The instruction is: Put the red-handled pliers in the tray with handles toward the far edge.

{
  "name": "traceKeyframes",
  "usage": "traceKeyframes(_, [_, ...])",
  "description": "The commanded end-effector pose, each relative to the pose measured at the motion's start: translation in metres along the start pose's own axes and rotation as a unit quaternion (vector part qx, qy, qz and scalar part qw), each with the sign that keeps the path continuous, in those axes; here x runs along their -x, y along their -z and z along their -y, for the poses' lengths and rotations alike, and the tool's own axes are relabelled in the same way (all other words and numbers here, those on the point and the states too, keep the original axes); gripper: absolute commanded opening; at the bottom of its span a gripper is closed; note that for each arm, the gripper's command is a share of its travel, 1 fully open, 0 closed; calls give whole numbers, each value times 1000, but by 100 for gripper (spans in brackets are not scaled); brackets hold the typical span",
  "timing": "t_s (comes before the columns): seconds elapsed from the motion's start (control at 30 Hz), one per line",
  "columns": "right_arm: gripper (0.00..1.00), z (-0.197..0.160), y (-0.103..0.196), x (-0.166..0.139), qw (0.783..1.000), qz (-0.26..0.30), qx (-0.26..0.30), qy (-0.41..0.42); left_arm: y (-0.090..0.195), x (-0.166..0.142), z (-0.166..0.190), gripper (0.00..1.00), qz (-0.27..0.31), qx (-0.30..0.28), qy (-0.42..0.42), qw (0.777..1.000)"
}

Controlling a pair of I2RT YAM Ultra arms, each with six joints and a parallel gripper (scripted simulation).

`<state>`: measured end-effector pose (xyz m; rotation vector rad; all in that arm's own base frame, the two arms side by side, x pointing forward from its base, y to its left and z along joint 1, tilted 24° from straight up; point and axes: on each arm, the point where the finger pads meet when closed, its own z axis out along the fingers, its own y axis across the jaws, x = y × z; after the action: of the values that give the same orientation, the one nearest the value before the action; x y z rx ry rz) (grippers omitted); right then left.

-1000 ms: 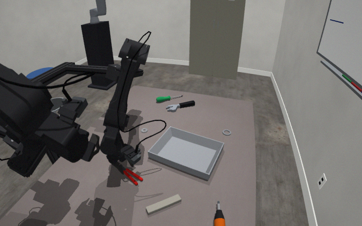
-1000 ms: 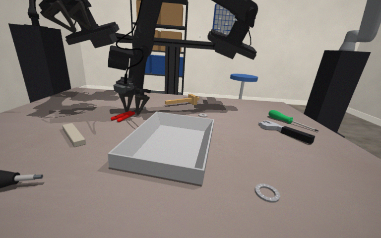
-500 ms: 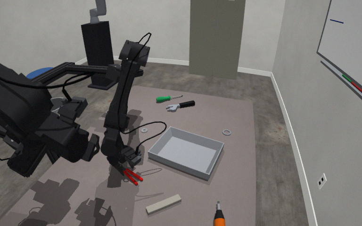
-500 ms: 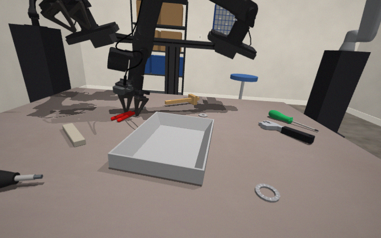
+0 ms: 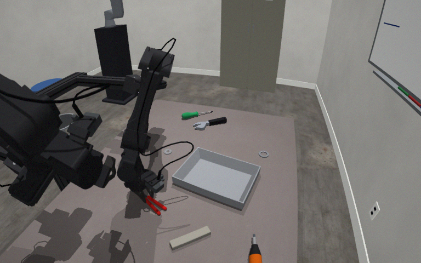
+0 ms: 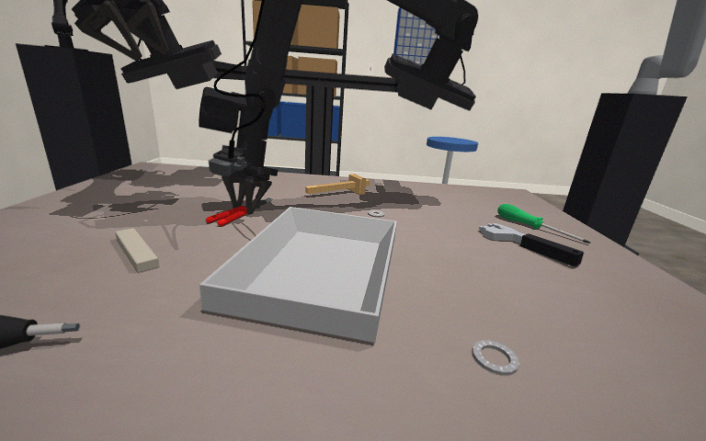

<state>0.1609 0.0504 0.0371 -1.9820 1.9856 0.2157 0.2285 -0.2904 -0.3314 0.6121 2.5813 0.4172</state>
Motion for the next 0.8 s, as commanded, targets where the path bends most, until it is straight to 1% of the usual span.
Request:
traceKeyframes(0.0, [100, 7, 9, 8, 1000, 11, -16, 11, 6, 9, 7, 32, 13, -5, 0, 1000])
traceKeyframes(0.07, [100, 7, 9, 8, 1000, 11, -16, 11, 6, 9, 7, 32, 13, -5, 0, 1000])
traceKeyframes(0.27, [100, 7, 9, 8, 1000, 11, -16, 11, 6, 9, 7, 24, 13, -5, 0, 1000])
traceKeyframes(0.33, [100, 7, 9, 8, 1000, 11, -16, 11, 12, 6, 5, 1, 10, -2, -4, 1000])
traceKeyframes(0.4, [100, 7, 9, 8, 1000, 11, -16, 11, 21, 8, 5, 22, 10, -2, -3, 1000])
traceKeyframes(0.57, [100, 7, 9, 8, 1000, 11, -16, 11, 52, 17, 3, 22, 13, 1, -2, 1000])
traceKeyframes(0.77, [100, 7, 9, 8, 1000, 11, -16, 11, 55, 18, 3, 22, 13, 1, -2, 1000])
